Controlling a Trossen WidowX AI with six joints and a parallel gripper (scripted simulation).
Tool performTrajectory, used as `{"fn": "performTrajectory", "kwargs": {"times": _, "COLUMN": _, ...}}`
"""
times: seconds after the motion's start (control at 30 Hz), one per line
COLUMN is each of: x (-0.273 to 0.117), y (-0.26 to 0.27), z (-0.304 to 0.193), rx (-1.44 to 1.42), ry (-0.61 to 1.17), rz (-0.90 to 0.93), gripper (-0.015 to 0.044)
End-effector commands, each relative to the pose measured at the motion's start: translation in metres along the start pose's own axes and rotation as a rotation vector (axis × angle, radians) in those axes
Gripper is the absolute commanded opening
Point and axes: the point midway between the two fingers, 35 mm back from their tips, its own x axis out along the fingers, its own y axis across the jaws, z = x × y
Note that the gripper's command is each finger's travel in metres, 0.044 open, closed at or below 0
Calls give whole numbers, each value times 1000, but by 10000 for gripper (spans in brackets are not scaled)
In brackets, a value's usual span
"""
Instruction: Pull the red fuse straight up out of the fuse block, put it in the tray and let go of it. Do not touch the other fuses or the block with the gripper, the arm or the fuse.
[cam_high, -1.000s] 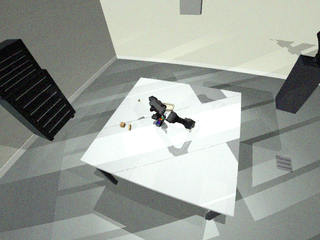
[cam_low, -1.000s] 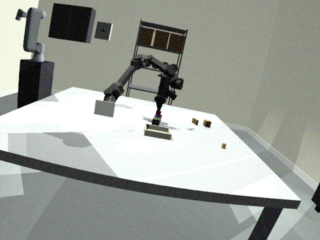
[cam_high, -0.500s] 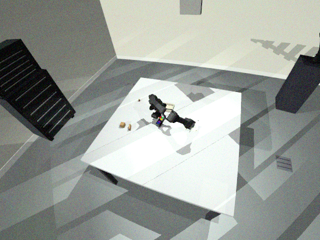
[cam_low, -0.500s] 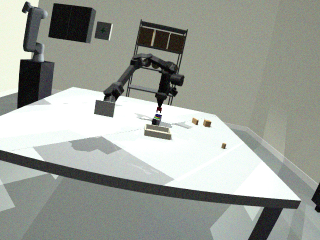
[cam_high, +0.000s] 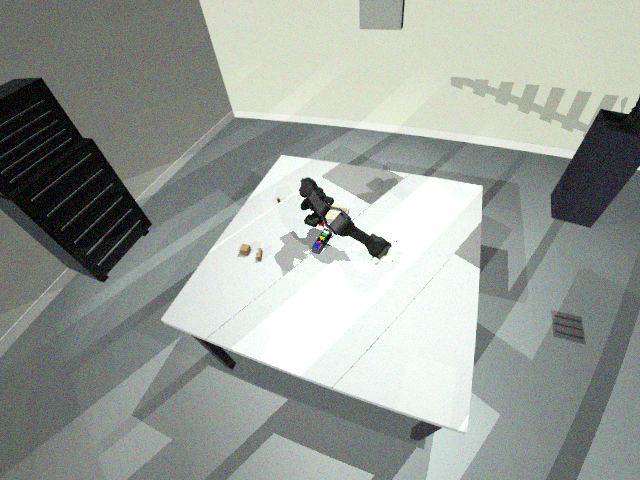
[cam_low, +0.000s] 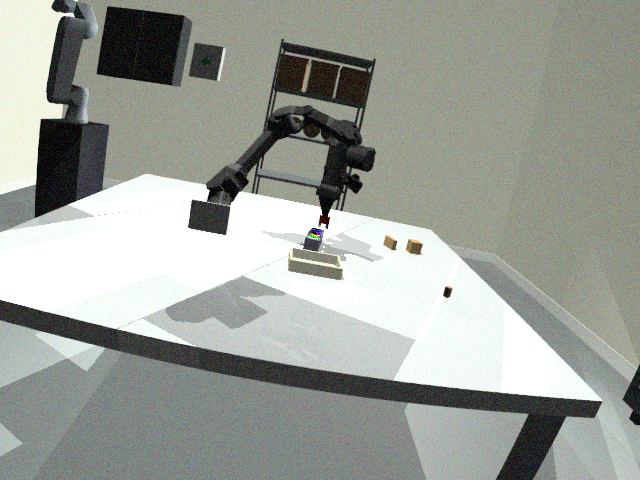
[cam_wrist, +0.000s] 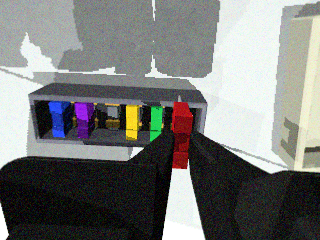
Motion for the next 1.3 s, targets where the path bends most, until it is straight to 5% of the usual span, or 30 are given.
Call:
{"fn": "performTrajectory", "kwargs": {"times": 0.0, "x": -1, "y": -26, "z": 6, "rx": -2, "ry": 5, "rz": -5, "gripper": 0}}
{"fn": "performTrajectory", "kwargs": {"times": 0.7, "x": 5, "y": -150, "z": 9, "rx": -6, "ry": 6, "rz": -4, "gripper": 0}}
{"fn": "performTrajectory", "kwargs": {"times": 1.27, "x": 23, "y": -155, "z": 9, "rx": -7, "ry": 6, "rz": -3, "gripper": 0}}
